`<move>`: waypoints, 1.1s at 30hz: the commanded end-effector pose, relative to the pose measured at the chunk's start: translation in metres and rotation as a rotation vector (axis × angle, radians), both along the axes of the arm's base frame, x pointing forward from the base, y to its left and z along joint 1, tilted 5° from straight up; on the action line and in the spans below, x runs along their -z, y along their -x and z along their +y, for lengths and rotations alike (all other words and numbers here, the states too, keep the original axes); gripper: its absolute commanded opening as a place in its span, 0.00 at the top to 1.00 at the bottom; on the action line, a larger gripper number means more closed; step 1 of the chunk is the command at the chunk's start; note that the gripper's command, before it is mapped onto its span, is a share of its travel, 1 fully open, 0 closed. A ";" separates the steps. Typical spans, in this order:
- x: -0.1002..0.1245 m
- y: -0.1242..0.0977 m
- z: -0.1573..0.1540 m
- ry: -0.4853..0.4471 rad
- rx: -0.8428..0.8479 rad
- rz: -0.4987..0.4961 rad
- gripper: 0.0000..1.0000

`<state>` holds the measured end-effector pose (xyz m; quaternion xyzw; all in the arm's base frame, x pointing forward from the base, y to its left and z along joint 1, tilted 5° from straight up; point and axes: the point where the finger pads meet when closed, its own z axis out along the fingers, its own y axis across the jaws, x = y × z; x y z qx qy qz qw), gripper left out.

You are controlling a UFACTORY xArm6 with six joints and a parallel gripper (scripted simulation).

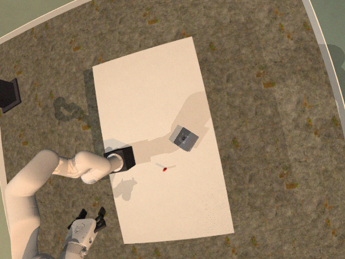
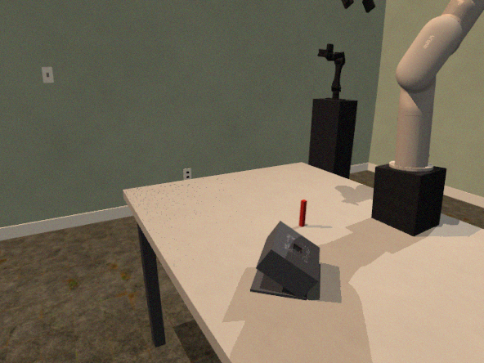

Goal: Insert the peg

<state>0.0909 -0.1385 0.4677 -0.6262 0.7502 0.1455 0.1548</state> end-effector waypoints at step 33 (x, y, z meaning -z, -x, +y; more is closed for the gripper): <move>0.158 -0.061 -0.135 0.175 -0.325 0.042 0.00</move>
